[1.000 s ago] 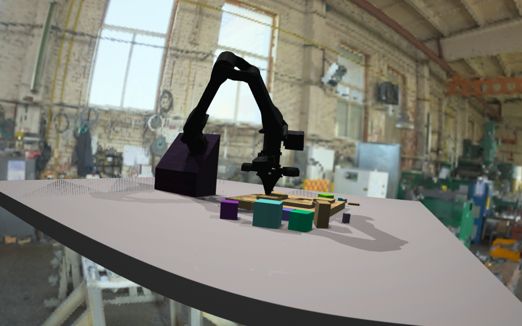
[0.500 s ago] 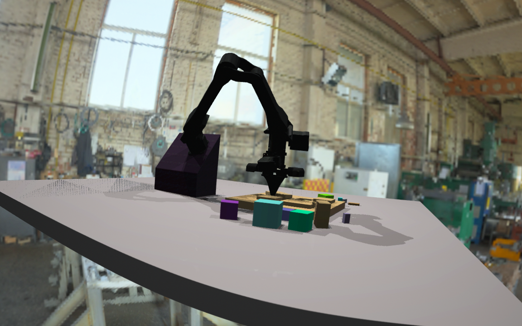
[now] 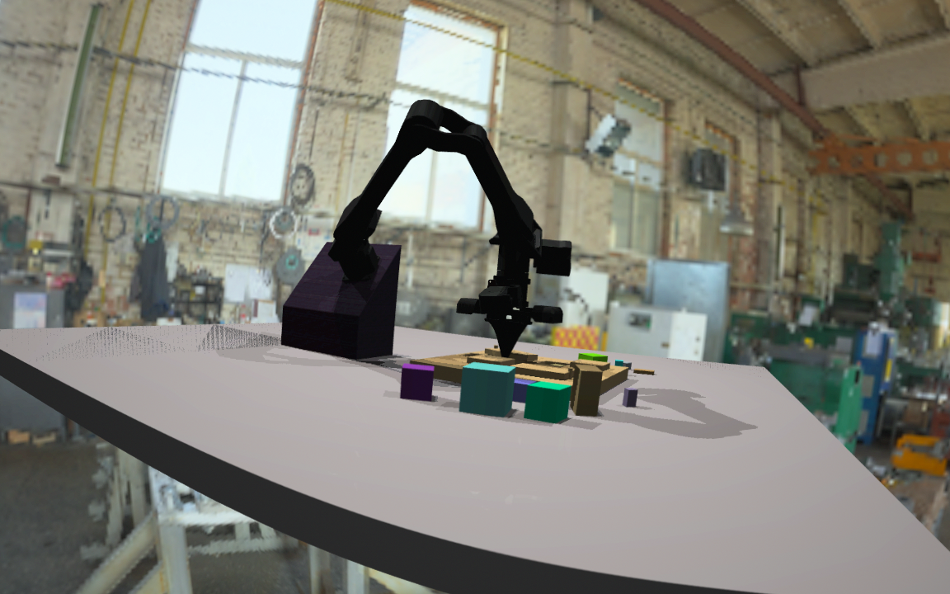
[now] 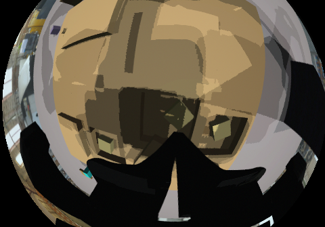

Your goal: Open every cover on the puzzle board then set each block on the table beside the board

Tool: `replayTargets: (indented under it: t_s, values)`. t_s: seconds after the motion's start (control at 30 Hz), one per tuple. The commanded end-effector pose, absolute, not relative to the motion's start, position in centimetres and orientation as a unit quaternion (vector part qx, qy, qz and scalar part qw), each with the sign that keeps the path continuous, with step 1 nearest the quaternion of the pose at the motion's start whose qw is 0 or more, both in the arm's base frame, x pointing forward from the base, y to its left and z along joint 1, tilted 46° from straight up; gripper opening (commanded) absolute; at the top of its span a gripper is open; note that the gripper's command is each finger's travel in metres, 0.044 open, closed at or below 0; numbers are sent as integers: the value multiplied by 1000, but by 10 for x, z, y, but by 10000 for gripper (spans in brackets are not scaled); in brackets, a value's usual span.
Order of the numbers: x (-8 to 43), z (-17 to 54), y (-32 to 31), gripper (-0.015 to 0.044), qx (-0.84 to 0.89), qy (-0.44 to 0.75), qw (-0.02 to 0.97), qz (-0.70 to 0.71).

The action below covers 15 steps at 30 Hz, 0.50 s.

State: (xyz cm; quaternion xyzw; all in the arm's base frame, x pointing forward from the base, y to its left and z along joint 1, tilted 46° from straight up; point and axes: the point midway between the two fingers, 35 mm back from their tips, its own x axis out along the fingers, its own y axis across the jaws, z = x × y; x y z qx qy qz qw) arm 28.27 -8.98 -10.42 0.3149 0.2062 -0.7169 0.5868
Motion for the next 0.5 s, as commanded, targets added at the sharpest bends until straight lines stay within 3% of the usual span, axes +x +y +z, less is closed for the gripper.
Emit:
replayTargets:
  t_s: [0.0,0.47]
  values:
    - [289,-107,-89,0,315,204,587,-717]
    - [301,-114,-84,0,316,204,587,-717]
